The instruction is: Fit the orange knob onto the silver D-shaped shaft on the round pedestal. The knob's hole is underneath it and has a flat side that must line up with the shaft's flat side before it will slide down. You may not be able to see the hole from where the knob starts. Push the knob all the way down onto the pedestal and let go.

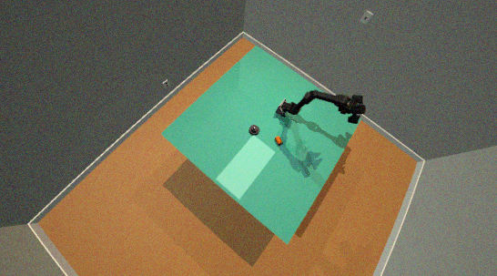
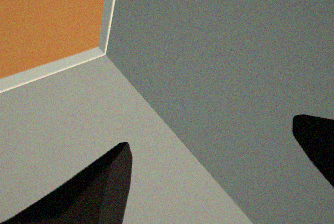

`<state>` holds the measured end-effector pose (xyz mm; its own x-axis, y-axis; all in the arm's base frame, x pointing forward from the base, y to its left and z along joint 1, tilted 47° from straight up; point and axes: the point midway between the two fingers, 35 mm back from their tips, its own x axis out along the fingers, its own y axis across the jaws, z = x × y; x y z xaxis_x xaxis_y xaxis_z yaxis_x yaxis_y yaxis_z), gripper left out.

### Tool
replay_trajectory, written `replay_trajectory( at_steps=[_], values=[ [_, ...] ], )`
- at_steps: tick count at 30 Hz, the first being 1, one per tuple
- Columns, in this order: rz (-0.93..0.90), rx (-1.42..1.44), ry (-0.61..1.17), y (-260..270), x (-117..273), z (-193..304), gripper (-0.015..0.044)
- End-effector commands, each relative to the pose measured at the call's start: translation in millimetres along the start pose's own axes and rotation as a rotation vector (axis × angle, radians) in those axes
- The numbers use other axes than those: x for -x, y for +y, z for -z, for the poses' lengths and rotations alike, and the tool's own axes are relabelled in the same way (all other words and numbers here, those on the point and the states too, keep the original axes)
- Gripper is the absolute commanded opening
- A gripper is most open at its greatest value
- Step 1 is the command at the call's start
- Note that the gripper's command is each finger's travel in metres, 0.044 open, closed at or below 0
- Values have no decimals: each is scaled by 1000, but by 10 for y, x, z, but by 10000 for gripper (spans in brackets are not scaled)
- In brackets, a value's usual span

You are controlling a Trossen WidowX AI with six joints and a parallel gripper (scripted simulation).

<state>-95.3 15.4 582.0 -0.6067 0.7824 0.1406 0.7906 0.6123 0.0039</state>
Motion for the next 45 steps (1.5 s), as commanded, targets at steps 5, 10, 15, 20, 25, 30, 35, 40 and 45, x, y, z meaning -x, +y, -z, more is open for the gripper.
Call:
replay_trajectory(
  at_steps=[5,10,15,20,25,30,35,40,45],
  values=[
    [-153,-411,-73,438,-375,-215,440],
    [-356,-890,-77,1014,-638,-500,440],
    [-538,-1314,-8,1538,-724,-774,440],
    [-693,-1681,113,1991,-690,-1031,440],
    [-829,-1996,288,2415,-560,-1300,440],
    [-950,-2353,547,2818,-335,-1599,440],
    [-1026,-2686,884,3147,-42,-1897,440],
    [-1035,-2970,1297,3395,295,-2190,440],
    [-949,-3188,1803,3561,668,-2486,440]
  ],
)
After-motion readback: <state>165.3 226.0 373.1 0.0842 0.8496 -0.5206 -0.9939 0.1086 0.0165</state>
